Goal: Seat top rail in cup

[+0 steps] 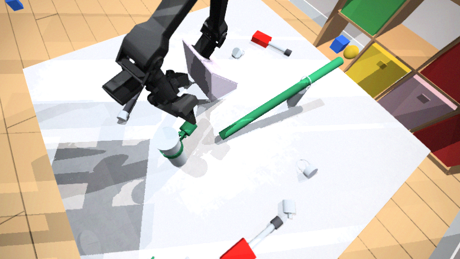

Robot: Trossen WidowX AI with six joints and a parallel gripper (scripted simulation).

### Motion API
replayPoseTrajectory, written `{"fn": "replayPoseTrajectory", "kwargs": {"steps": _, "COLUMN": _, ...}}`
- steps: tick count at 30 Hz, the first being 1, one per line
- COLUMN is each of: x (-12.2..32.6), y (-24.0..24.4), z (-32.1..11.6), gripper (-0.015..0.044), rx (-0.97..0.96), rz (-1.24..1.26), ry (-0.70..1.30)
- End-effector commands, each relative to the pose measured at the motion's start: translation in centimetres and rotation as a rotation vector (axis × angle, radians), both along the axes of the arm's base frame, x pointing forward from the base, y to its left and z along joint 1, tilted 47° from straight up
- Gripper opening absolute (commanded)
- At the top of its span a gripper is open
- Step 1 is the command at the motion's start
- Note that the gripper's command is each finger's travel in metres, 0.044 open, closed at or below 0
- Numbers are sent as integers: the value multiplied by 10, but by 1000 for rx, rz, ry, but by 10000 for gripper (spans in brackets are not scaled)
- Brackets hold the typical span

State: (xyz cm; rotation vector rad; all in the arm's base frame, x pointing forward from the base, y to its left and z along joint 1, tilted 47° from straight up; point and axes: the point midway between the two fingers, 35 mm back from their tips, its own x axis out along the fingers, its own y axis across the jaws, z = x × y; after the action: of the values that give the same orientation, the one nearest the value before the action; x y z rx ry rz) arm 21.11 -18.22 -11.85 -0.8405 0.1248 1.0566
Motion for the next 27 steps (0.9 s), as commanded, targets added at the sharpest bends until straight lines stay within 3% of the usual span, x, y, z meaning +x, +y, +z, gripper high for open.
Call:
{"fn": "replayPoseTrajectory", "kwargs": {"steps": 1, "x": 4, "y": 7, "z": -4, "gripper": 440, "rx": 1, "rz": 0, "ry": -1}}
{"fn": "replayPoseTrajectory", "kwargs": {"steps": 27, "x": 27, "y": 38, "z": -23, "gripper": 440, "rx": -21, "rz": 25, "ry": -19}}
